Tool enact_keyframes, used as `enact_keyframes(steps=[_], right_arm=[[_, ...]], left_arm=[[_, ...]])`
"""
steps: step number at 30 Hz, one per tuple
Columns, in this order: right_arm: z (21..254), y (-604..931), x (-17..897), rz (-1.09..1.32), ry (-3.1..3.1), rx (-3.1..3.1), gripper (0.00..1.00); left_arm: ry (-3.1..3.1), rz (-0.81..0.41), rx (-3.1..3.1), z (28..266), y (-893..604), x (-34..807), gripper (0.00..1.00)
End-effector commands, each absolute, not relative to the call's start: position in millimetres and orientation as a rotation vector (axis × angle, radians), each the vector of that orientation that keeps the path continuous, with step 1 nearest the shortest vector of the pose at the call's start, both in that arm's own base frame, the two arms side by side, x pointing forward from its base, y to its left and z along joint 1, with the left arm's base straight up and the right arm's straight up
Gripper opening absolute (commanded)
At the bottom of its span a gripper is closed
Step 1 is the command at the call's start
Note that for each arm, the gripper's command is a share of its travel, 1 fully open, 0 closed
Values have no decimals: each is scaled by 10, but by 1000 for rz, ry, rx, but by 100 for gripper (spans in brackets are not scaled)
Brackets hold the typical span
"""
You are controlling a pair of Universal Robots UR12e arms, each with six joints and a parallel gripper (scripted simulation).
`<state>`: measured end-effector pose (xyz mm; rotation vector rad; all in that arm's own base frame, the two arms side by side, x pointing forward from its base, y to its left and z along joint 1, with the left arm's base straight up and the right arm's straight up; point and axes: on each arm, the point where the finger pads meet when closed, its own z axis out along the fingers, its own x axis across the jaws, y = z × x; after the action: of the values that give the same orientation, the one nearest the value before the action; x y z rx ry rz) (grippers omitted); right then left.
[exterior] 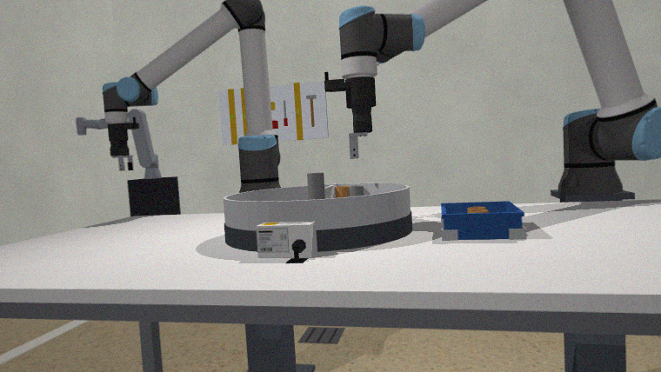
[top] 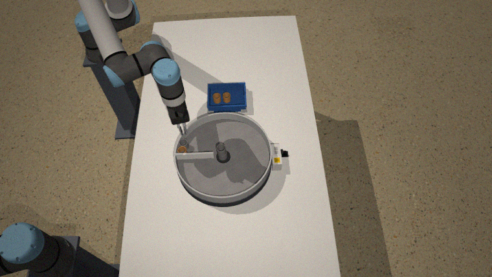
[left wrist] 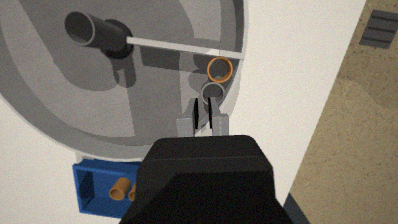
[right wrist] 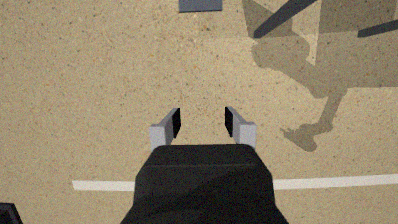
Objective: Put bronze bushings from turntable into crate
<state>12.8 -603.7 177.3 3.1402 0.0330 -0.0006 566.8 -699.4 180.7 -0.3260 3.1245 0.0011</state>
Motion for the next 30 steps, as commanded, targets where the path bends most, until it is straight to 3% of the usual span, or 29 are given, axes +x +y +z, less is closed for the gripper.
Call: enact_keyframes(steps=[1, 14, 21, 30], right_arm=[[1770, -6039, 135, 0, 35, 3141, 100], [1770, -6039, 135, 0, 35, 3141, 100], [1770, -6039, 135, 0, 35, 3141, 100], [1770, -6039, 135, 0, 35, 3141, 100]], left_arm=[[3124, -5, -328, 1832, -7000, 5697, 36], [3124, -4, -328, 1827, -7000, 5697, 36], [3126, 3, -329, 1570, -6973, 5690, 36], [3122, -10, -328, 1636, -7000, 5701, 36]])
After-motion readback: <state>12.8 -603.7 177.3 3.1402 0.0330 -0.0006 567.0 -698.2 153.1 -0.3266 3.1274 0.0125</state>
